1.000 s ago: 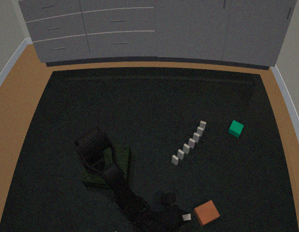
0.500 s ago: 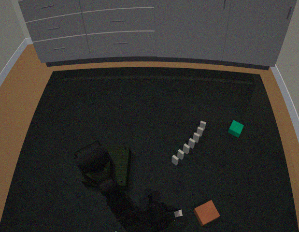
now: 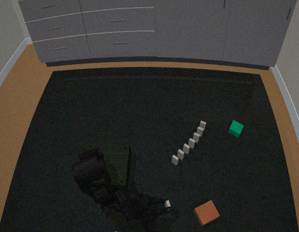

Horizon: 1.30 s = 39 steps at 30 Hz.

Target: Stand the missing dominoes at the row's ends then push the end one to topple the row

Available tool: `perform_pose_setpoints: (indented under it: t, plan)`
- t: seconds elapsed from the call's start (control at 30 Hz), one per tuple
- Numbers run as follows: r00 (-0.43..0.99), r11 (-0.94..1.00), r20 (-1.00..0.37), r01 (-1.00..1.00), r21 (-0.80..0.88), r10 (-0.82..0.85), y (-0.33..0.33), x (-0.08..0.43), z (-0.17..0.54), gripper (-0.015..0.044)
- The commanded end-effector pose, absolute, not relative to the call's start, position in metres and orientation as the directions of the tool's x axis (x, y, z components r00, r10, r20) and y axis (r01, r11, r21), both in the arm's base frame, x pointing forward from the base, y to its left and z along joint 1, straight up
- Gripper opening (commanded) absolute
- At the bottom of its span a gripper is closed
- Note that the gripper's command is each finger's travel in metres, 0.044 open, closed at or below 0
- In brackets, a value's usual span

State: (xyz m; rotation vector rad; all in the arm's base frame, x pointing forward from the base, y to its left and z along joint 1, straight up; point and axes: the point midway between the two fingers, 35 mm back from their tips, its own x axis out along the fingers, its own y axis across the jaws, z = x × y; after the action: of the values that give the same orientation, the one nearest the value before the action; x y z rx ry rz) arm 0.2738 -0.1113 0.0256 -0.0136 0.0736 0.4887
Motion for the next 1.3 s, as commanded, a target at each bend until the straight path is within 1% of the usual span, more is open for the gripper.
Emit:
perform_pose_setpoints:
  t: [0.0, 0.63, 1.07, 1.27]
  plan:
    - [0.868, 0.869, -0.043, -0.495, -0.010, 0.495, -0.102, 0.259, 0.028, 0.0107]
    - [0.866, 0.866, -0.039, -0.500, -0.016, 0.499, -0.101, 0.257, 0.029, 0.0107]
    - [0.858, 0.859, -0.058, -0.511, -0.015, 0.510, -0.098, 0.261, -0.009, 0.0107]
    - [0.858, 0.859, -0.059, -0.512, -0.015, 0.510, -0.098, 0.262, -0.011, 0.0107]
